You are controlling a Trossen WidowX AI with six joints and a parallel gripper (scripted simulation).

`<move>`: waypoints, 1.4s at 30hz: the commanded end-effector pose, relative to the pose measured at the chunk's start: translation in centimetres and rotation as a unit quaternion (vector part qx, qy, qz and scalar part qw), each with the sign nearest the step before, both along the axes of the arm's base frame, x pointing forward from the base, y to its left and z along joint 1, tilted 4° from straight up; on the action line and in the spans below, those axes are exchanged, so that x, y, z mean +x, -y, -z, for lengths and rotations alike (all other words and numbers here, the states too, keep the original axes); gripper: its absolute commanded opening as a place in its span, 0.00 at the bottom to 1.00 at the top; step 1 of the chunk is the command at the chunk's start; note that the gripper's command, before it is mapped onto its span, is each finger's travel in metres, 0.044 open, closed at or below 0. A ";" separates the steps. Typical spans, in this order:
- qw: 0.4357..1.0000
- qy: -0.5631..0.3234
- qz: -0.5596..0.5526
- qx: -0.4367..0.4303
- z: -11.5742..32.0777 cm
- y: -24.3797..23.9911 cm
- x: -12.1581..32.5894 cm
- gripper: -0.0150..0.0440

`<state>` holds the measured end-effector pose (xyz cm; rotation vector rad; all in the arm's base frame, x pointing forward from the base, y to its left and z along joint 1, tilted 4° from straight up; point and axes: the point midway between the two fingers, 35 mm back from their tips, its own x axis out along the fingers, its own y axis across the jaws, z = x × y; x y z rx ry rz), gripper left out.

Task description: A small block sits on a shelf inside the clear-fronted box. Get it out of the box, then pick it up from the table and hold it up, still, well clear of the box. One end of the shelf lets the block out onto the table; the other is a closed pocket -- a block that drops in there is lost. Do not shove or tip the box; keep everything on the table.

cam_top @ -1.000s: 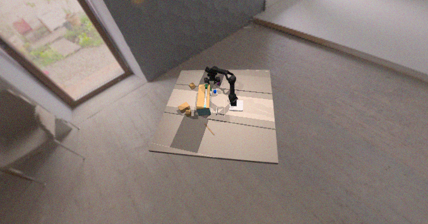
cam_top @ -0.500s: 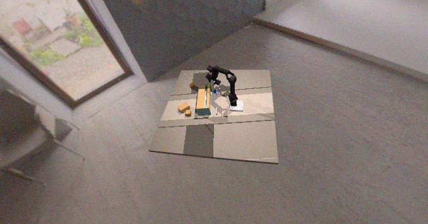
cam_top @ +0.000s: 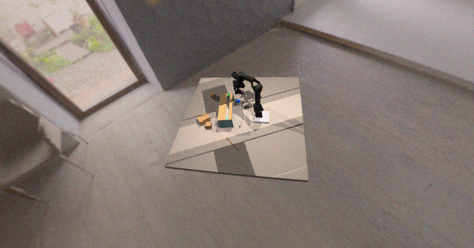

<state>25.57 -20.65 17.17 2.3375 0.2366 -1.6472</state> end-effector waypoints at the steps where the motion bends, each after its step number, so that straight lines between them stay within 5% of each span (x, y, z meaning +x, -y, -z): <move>1: 0.994 0.017 0.103 0.045 -0.3 -0.1 -0.4 0.74; 11: 0.994 0.017 0.103 0.045 -0.1 -0.1 -0.3 0.74; 19: 0.994 0.017 0.103 0.045 8.8 0.5 -0.4 0.74; 42: 0.994 0.017 0.103 0.045 11.6 0.7 -0.6 0.74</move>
